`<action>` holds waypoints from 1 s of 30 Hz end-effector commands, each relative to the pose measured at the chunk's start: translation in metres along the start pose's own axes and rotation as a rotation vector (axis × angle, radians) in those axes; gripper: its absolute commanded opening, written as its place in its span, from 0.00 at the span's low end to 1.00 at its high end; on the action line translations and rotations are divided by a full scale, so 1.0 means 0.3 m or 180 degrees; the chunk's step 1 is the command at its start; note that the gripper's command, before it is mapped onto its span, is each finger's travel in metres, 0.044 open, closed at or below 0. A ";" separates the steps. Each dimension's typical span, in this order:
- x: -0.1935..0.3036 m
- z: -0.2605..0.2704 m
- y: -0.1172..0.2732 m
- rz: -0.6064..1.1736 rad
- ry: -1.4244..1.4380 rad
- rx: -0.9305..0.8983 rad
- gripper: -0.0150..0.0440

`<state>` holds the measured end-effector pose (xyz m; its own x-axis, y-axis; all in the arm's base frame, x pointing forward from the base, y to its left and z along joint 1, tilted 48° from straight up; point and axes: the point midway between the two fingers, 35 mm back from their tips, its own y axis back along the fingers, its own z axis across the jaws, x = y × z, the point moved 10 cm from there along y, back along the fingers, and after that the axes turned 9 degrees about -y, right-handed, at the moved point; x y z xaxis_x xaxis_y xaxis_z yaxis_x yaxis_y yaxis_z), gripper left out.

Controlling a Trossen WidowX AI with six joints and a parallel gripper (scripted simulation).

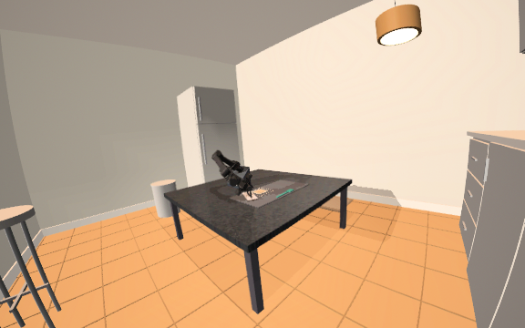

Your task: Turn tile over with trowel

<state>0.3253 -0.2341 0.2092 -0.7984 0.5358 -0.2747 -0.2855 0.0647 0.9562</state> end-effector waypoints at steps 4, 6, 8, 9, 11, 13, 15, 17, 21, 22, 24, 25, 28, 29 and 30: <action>-0.005 -0.025 -0.026 -0.0001 0.0017 -0.0035 0.25; -0.005 -0.028 -0.029 -0.0001 0.0017 -0.0035 0.25; -0.005 -0.028 -0.029 -0.0001 0.0017 -0.0035 0.34; -0.005 -0.028 -0.029 -0.0001 0.0017 -0.0035 0.39; -0.005 -0.028 -0.029 -0.0001 0.0017 -0.0035 0.48; -0.005 -0.028 -0.029 -0.0001 0.0017 -0.0035 0.57; -0.005 -0.028 -0.029 -0.0001 0.0017 -0.0035 0.65; -0.005 -0.028 -0.029 -0.0001 0.0017 -0.0035 0.74; -0.005 -0.028 -0.029 -0.0001 0.0017 -0.0035 0.76; -0.005 -0.028 -0.029 -0.0001 0.0017 -0.0035 0.76; -0.005 -0.028 -0.029 -0.0001 0.0017 -0.0035 0.76; -0.005 -0.028 -0.029 -0.0001 0.0017 -0.0035 0.76; -0.007 -0.028 -0.010 -0.0002 0.0015 -0.0034 0.76; -0.009 -0.029 0.014 -0.0002 0.0014 -0.0032 0.76; -0.010 -0.029 0.043 -0.0003 0.0012 -0.0031 0.76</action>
<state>0.3232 -0.2418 0.2040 -0.8015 0.5356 -0.2659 -0.2825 0.0528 0.9578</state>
